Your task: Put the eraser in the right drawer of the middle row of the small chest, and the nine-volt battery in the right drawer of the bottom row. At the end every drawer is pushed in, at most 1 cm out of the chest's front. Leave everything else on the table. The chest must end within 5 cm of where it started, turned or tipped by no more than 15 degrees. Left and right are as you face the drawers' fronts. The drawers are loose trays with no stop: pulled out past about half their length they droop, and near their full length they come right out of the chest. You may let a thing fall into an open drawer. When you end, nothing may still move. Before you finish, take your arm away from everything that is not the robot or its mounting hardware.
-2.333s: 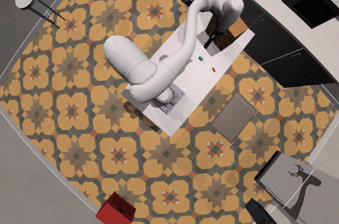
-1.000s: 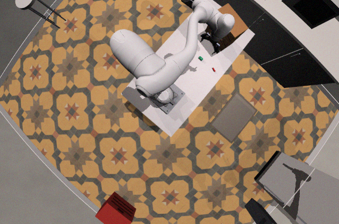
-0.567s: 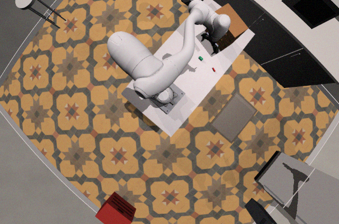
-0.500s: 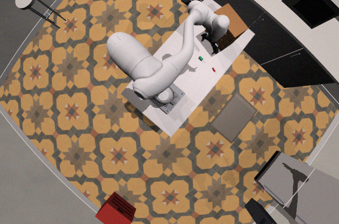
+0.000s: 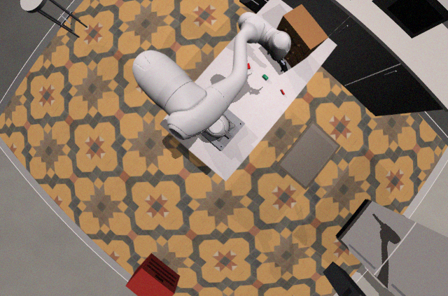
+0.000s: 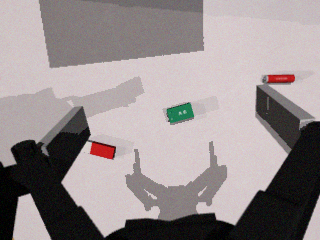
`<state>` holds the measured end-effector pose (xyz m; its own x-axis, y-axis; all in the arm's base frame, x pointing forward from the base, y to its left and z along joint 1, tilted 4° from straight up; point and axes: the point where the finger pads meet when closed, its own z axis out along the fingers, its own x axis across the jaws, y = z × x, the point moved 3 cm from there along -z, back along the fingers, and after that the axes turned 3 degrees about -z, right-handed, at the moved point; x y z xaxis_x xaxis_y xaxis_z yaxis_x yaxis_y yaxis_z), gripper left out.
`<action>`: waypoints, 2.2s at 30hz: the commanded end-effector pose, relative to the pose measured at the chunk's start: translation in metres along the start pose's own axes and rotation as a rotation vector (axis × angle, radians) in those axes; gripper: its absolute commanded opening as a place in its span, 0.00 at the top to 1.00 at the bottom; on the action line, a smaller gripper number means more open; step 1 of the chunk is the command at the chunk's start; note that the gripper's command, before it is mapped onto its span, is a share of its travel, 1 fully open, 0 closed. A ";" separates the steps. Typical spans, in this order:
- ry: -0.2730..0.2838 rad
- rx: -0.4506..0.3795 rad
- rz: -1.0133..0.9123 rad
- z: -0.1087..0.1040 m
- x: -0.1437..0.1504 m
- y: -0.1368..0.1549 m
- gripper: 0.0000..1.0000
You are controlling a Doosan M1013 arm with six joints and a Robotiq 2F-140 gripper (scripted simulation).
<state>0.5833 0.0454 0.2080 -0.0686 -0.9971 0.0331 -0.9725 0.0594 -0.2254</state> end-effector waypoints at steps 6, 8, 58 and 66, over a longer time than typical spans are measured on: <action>0.015 0.199 0.004 0.021 0.001 -0.005 0.00; 0.019 0.256 0.004 0.028 0.001 -0.007 0.00; 0.045 0.643 0.009 0.073 0.002 -0.018 0.00; 0.049 0.740 0.009 0.085 0.002 -0.021 0.00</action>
<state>0.6237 0.0370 0.1402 -0.0605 -0.9974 0.0396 -0.7483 0.0190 -0.6631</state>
